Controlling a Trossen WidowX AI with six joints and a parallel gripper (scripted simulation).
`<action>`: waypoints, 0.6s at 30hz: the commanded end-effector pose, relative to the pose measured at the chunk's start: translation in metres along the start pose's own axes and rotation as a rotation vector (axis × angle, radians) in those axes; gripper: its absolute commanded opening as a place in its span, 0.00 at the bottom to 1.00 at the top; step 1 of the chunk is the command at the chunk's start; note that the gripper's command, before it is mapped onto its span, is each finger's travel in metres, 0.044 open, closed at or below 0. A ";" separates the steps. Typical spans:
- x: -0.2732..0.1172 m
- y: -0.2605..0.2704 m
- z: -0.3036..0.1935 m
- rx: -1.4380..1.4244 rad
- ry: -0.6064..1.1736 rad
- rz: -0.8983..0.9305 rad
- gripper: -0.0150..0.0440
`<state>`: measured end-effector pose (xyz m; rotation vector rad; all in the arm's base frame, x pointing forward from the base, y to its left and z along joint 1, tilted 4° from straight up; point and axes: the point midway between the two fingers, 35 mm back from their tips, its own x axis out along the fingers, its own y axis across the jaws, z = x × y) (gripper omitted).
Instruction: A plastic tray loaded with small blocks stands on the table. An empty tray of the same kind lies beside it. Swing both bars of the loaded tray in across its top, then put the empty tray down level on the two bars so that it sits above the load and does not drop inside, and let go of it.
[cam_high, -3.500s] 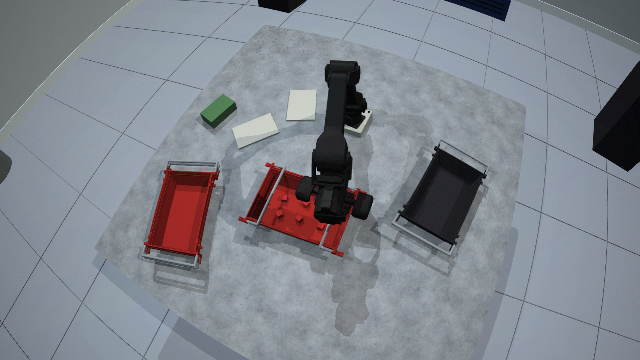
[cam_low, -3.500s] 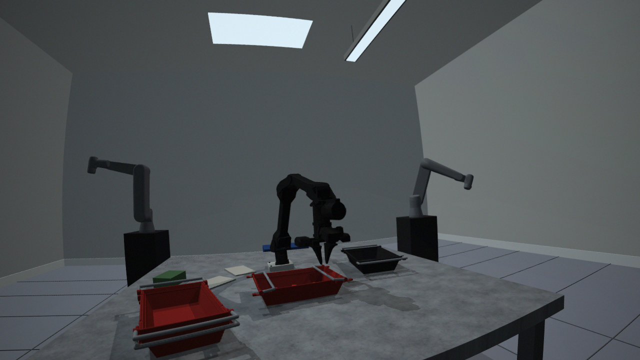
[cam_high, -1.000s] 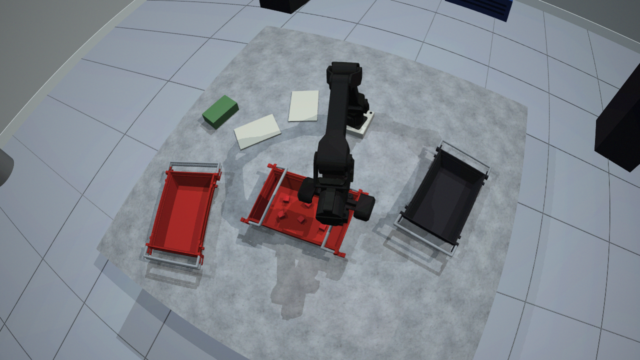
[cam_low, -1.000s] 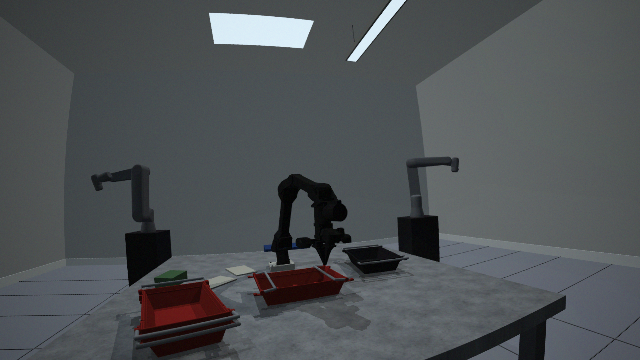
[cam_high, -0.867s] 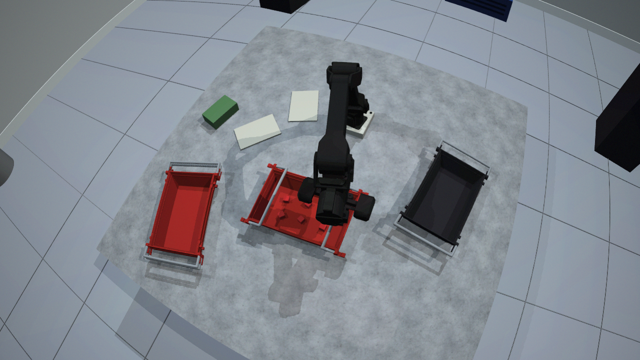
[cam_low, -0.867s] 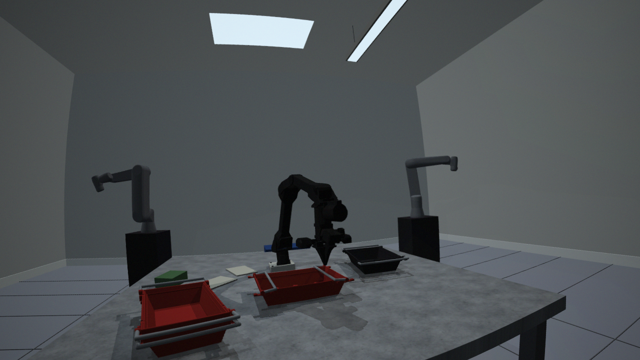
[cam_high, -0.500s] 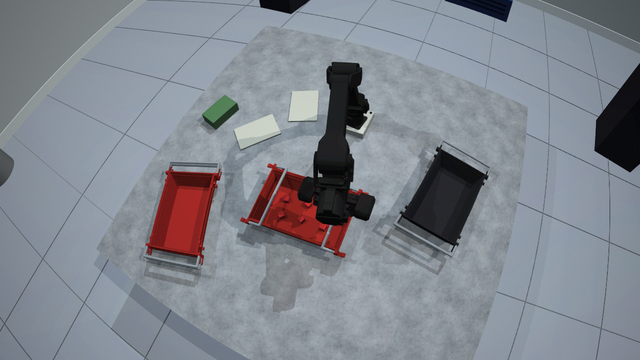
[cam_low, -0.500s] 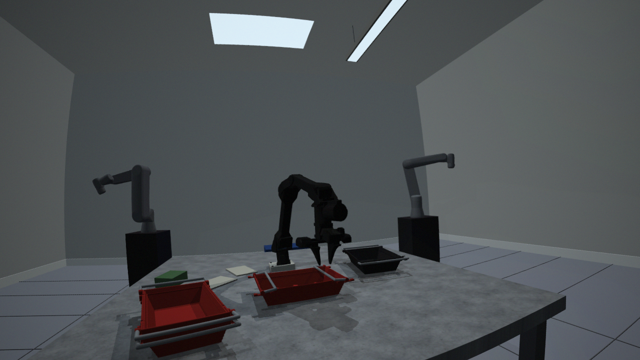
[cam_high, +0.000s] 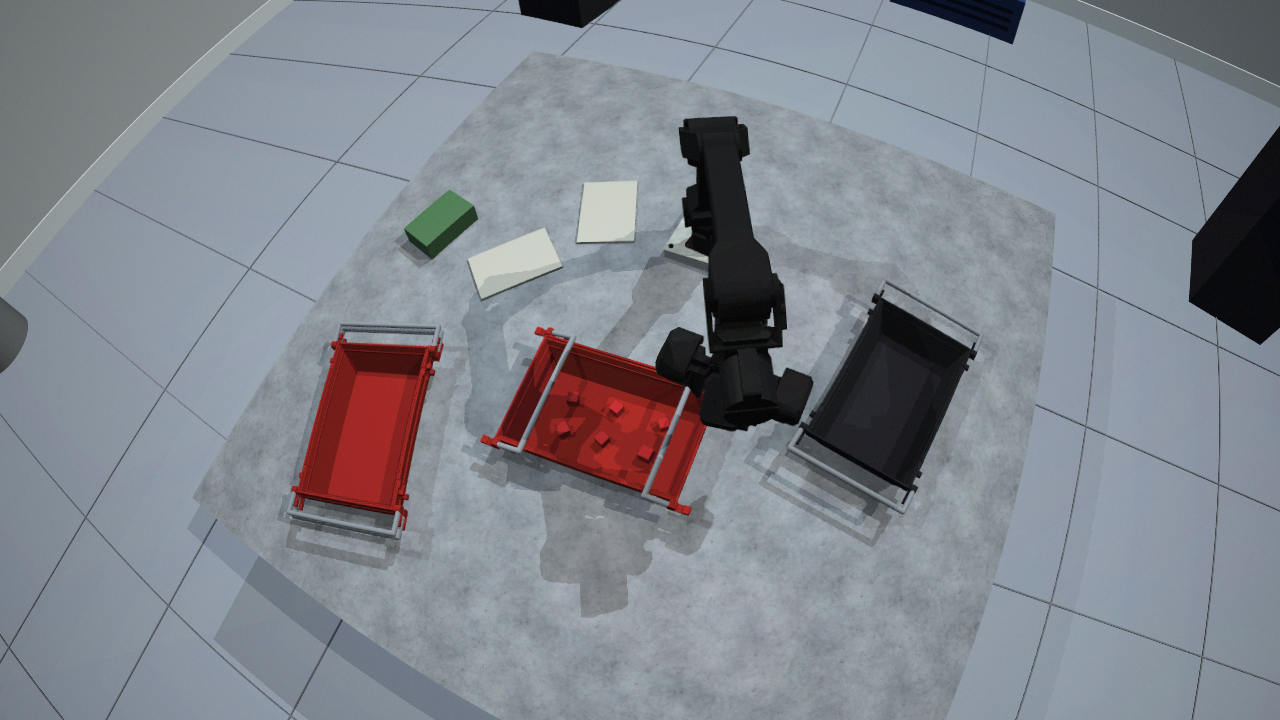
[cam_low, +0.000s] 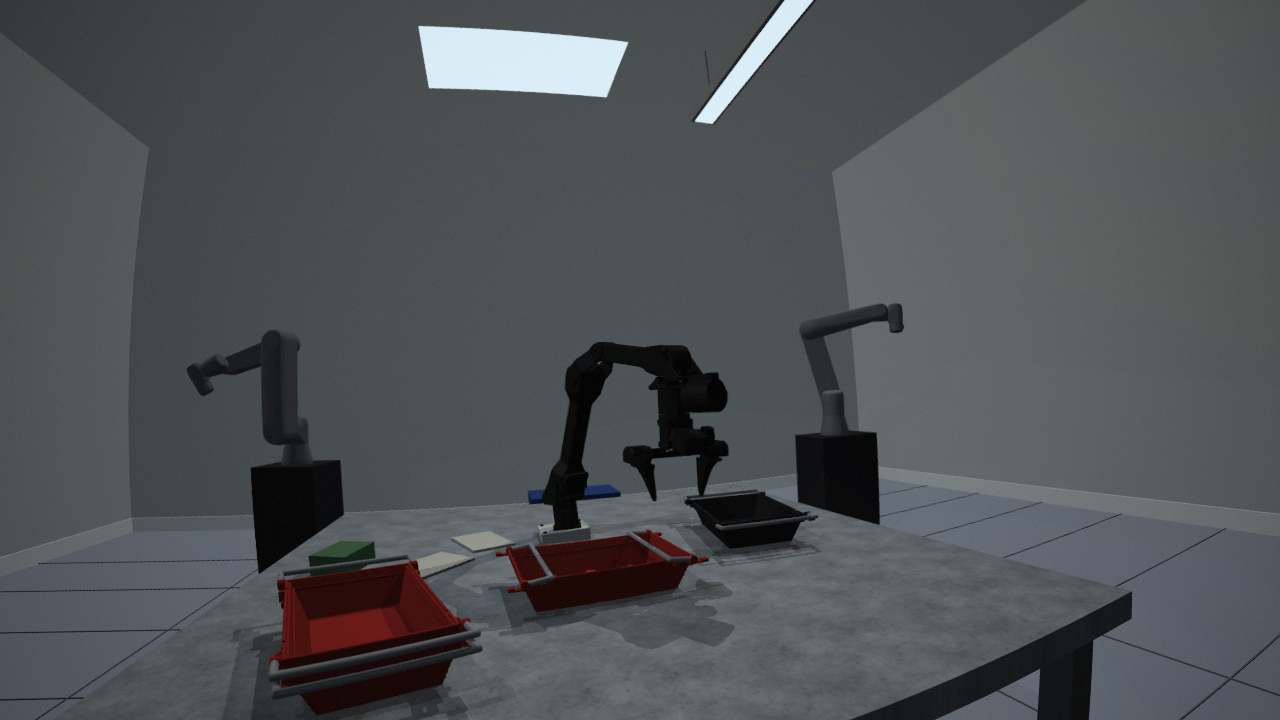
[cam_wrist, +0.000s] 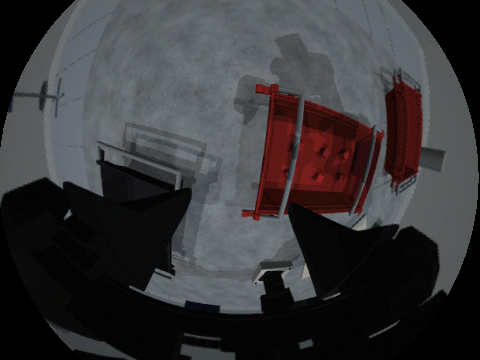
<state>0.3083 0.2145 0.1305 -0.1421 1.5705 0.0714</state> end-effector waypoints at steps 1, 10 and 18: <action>0.007 0.051 -0.046 0.032 0.007 0.013 1.00; 0.032 0.125 -0.176 0.157 0.025 0.018 1.00; 0.035 0.126 -0.179 0.160 0.025 0.018 1.00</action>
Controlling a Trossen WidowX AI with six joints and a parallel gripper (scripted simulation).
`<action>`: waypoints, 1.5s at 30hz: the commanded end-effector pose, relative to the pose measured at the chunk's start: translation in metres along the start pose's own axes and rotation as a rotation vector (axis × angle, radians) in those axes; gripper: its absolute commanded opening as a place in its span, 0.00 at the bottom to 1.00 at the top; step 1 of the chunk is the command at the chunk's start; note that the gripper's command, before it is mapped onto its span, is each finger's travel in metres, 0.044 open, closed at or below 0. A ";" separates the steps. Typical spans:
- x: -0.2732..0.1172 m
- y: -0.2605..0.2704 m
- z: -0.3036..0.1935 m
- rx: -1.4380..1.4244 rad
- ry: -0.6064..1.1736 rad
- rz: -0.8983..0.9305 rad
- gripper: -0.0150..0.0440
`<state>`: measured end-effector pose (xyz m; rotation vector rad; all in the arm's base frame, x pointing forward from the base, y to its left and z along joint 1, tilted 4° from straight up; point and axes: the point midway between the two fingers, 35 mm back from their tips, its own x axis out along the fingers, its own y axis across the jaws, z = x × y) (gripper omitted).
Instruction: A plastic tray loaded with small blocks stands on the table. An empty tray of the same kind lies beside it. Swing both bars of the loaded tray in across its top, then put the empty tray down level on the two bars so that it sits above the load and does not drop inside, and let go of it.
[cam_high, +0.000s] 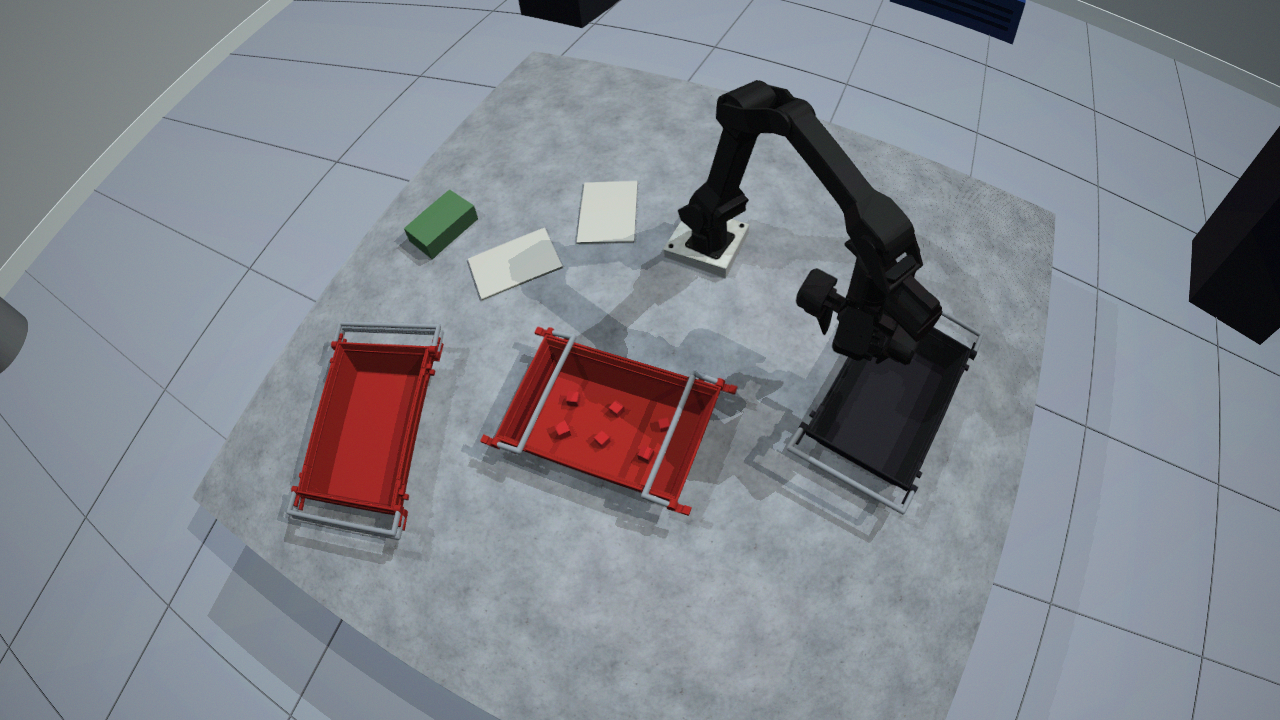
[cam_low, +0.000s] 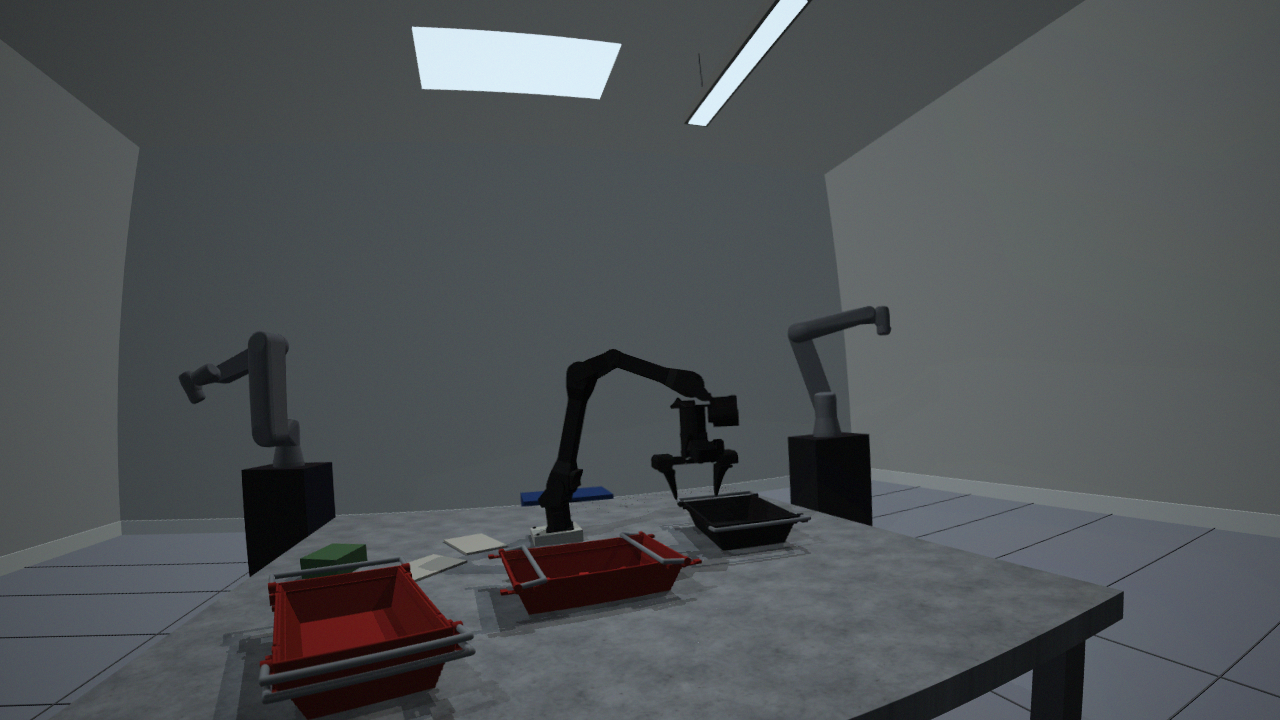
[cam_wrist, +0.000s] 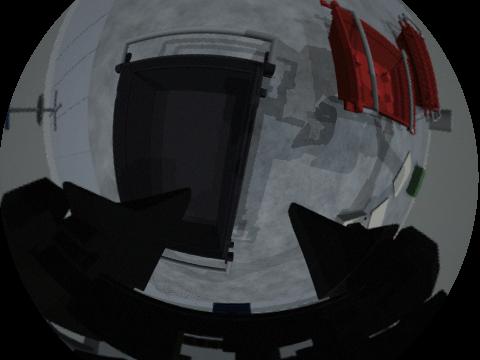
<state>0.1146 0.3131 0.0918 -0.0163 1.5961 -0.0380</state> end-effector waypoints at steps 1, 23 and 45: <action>0.003 0.000 -0.001 0.011 0.000 0.006 1.00; 0.083 0.001 0.000 0.011 0.000 0.006 1.00; 0.083 0.001 0.000 0.011 0.000 0.006 0.58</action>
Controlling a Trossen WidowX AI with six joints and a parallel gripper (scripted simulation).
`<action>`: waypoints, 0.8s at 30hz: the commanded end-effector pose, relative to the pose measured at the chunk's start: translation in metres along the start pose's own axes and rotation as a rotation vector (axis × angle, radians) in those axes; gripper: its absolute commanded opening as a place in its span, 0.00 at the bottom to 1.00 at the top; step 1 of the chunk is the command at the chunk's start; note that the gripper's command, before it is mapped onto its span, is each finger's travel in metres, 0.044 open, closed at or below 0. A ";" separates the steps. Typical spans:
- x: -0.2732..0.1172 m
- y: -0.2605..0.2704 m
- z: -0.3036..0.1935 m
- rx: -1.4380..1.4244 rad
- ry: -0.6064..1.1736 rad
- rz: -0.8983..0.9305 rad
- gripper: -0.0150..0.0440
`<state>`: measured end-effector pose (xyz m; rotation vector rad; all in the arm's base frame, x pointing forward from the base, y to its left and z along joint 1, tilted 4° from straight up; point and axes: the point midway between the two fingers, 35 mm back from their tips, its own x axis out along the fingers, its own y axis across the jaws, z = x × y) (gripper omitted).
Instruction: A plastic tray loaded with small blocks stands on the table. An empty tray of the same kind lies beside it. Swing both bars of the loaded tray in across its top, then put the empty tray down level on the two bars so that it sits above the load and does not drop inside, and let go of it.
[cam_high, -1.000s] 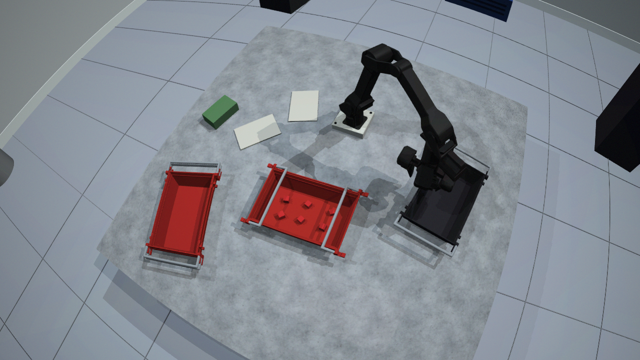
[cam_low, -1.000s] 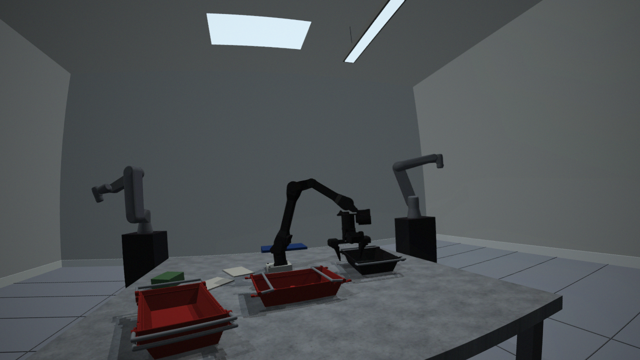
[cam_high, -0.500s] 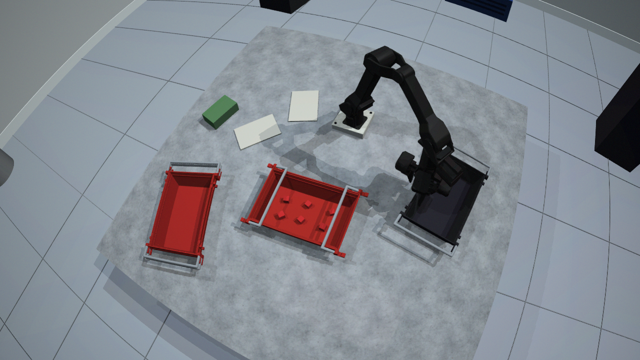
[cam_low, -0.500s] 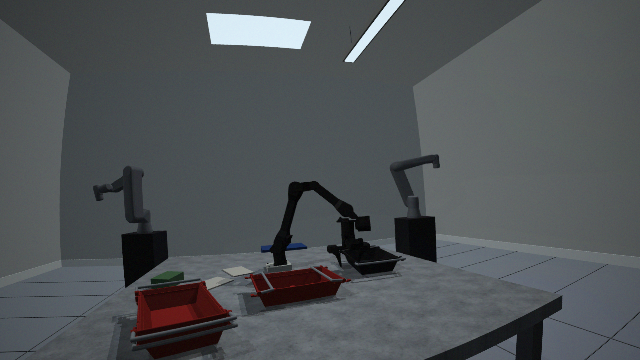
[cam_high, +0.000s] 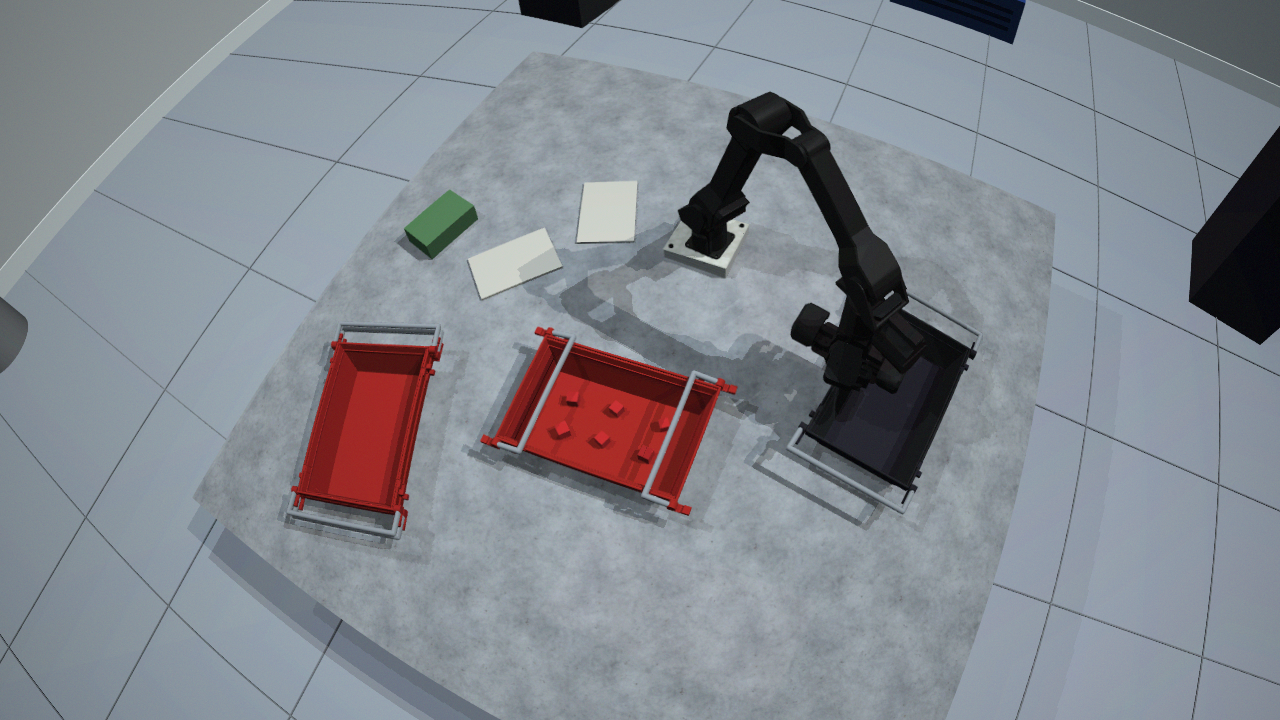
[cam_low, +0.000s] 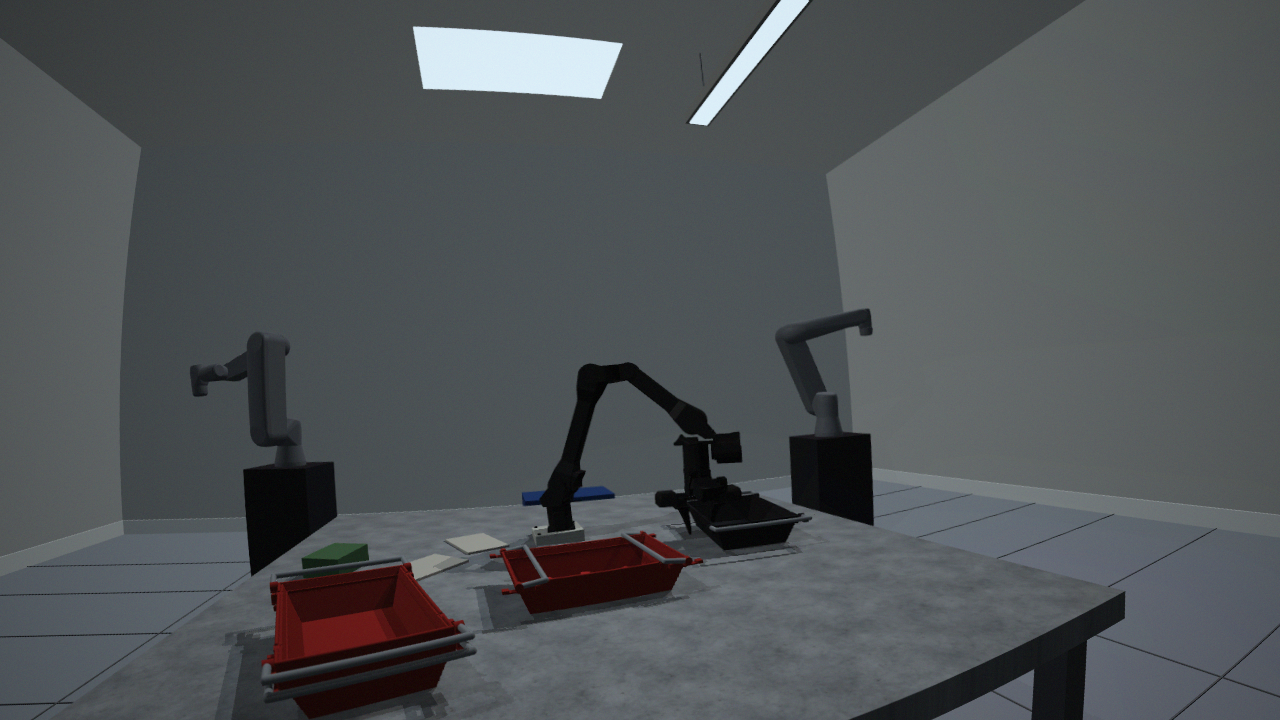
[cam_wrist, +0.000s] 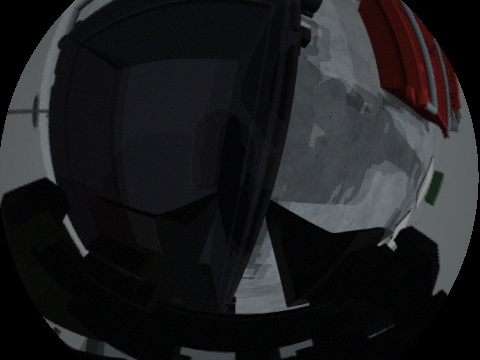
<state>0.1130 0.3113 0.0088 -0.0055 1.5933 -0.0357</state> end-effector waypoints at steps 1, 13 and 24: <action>0.000 -0.001 0.000 0.005 0.003 -0.003 0.56; 0.000 -0.001 0.000 0.005 0.003 -0.003 0.43; -0.001 0.000 0.000 0.005 0.003 -0.003 0.30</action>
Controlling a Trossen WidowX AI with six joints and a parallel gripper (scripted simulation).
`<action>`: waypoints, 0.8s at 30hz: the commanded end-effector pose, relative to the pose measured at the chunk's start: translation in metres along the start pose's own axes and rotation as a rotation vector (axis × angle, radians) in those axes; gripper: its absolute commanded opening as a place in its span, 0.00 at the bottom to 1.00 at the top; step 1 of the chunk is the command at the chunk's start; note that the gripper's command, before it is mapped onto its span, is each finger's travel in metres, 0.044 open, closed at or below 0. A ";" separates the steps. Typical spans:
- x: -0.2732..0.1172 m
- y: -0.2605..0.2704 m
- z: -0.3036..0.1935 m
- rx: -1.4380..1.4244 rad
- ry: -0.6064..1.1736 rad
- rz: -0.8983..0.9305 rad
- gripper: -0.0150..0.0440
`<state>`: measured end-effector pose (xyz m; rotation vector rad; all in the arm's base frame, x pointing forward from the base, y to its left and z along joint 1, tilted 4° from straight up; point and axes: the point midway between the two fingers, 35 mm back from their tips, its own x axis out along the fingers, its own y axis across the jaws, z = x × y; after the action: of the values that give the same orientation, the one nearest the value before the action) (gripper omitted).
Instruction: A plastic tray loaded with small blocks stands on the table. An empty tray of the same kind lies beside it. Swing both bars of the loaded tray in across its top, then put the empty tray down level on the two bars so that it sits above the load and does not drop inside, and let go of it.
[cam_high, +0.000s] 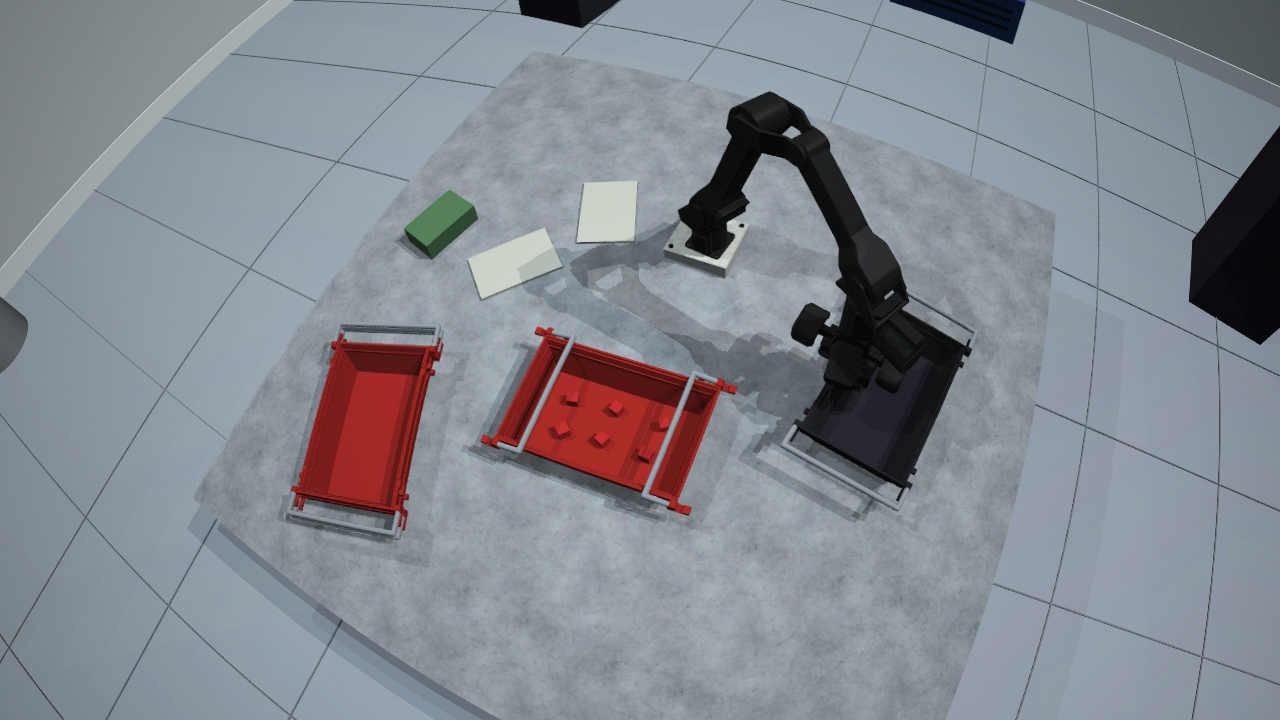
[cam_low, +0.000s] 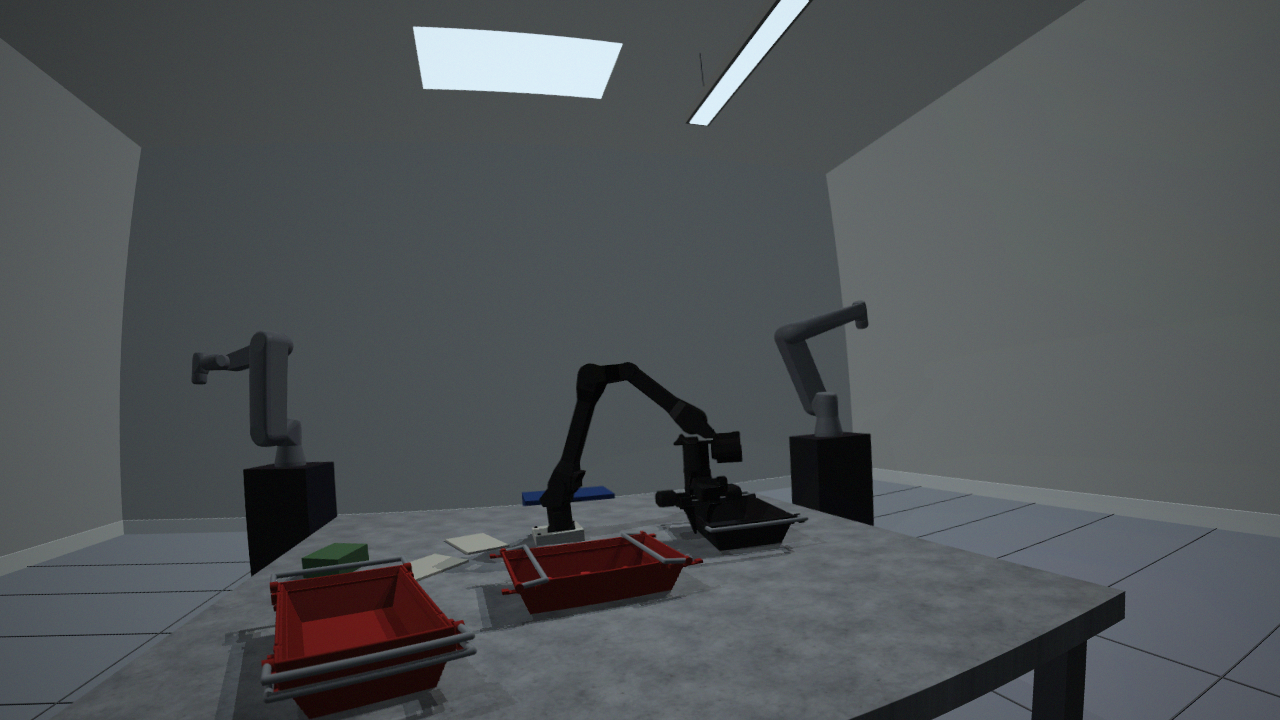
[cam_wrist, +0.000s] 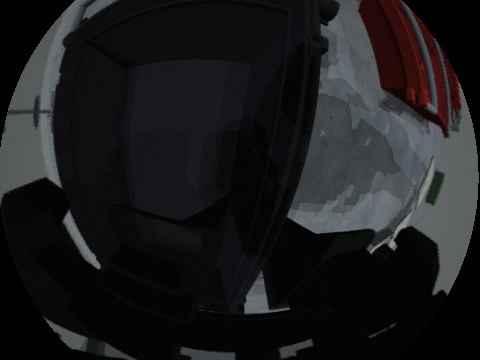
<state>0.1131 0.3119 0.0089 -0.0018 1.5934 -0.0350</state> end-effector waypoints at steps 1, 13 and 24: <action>-0.002 -0.001 0.000 0.003 0.003 -0.005 0.29; -0.065 0.001 0.000 0.003 0.002 -0.005 0.25; -0.082 0.000 0.000 0.003 0.002 -0.005 0.25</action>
<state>0.1130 0.3089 0.0809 -0.0255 1.6059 -0.0662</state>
